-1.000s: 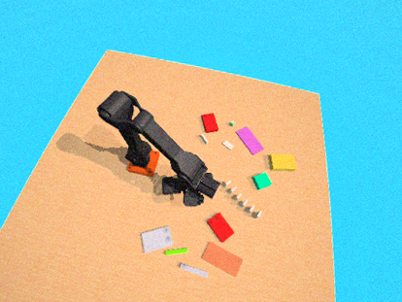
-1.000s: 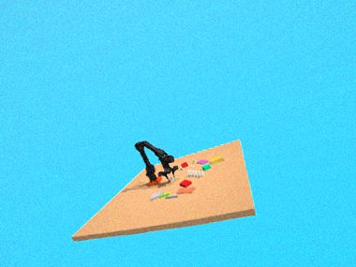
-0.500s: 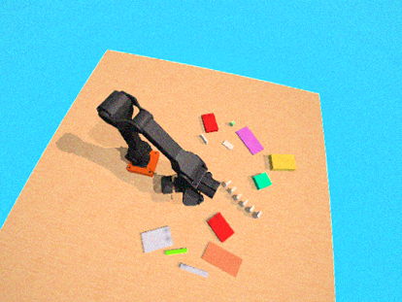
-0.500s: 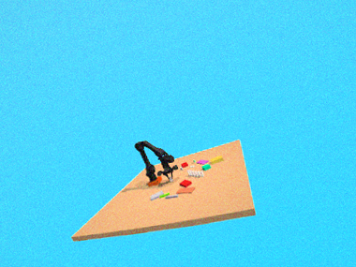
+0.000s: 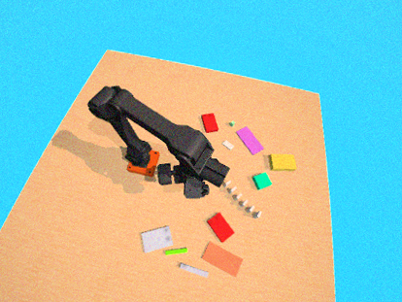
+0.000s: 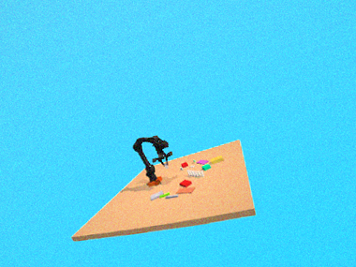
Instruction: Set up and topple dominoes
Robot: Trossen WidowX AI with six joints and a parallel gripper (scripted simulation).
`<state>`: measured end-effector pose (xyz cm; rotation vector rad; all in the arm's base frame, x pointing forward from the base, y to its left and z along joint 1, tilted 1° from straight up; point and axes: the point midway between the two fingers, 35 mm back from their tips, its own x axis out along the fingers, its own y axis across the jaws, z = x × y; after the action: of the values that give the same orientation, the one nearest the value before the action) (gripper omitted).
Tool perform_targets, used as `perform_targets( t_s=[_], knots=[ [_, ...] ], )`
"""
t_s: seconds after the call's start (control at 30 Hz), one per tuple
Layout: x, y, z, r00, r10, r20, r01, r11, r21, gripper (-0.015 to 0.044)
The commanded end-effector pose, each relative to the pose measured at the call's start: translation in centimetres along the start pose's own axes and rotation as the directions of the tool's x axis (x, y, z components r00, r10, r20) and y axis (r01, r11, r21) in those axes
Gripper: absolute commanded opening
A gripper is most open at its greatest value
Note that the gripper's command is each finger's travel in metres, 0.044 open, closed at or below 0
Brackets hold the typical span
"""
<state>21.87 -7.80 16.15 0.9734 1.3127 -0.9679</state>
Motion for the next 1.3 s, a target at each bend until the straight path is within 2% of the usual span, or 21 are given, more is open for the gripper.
perform_targets(
  t_s=[0.0, 0.3, 0.53, 1.27],
  knots=[
    [-0.6, 2.0, 0.0, 1.0, -0.001, -0.001, 0.001, 0.997, -0.071, 0.0107],
    [-0.4, 14.6, -3.1, 1.0, 0.003, -0.002, -0.003, 0.876, -0.482, 0.0107],
    [-0.1, 14.9, -3.2, 1.0, 0.003, -0.002, -0.003, 0.872, -0.489, 0.0107],
    [10.0, 15.3, -3.1, 1.0, 0.003, -0.002, -0.004, 0.872, -0.489, 0.0107]
  ],
)
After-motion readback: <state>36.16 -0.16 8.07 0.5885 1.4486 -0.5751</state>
